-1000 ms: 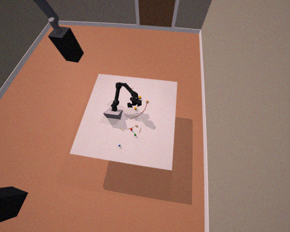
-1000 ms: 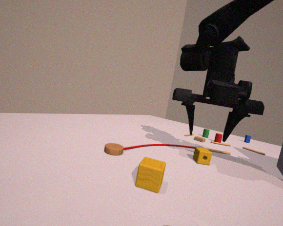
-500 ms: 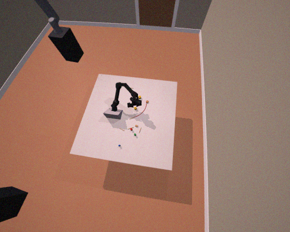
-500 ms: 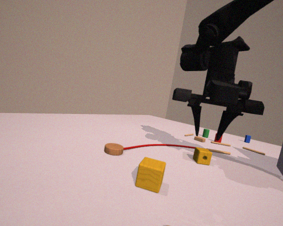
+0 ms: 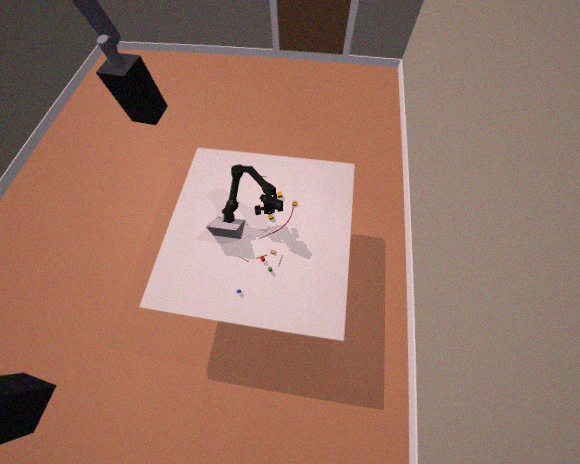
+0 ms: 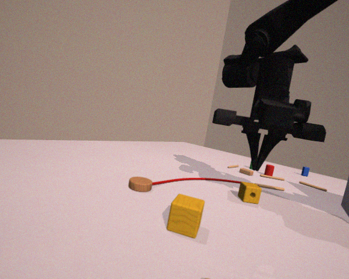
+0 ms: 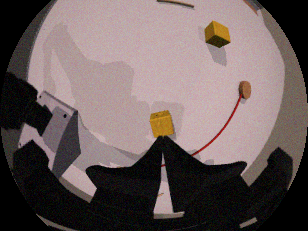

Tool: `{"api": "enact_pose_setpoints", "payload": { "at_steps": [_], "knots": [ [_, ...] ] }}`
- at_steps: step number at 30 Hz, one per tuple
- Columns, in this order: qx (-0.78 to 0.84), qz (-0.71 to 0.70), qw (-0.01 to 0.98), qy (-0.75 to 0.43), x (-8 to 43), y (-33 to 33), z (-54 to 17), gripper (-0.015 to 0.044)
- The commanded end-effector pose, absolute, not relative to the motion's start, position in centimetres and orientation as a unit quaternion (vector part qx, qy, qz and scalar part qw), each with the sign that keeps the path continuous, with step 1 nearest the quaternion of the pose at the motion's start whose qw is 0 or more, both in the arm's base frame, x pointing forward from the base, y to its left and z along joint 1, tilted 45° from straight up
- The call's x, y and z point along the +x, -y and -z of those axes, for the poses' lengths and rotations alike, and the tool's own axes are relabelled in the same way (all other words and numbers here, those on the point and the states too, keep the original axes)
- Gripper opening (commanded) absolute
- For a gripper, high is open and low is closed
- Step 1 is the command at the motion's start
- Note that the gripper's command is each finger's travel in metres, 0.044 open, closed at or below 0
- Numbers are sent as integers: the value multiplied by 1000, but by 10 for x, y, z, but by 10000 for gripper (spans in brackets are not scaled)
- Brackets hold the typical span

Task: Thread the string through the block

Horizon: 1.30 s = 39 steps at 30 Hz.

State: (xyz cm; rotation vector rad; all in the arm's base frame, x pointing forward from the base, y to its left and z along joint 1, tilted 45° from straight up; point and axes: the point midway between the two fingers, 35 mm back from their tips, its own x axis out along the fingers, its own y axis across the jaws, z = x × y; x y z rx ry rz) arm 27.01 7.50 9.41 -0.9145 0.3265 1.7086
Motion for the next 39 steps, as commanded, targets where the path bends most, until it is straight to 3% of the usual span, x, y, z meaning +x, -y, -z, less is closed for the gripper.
{"api": "enact_pose_setpoints", "payload": {
  "at_steps": [1,10,19,20,21,30,39],
  "knots": [
    [-387,-723,555,-138,270,-75,-94,0],
    [-387,-723,555,-138,270,-75,-94,0],
    [-387,-723,555,-138,270,-75,-94,236],
    [-387,-723,555,-138,270,-75,-94,239],
    [-387,-723,555,-138,270,-75,-94,239],
    [-387,-723,555,-138,270,-75,-94,3],
    [-387,-723,555,-138,270,-75,-94,0]
  ]
}}
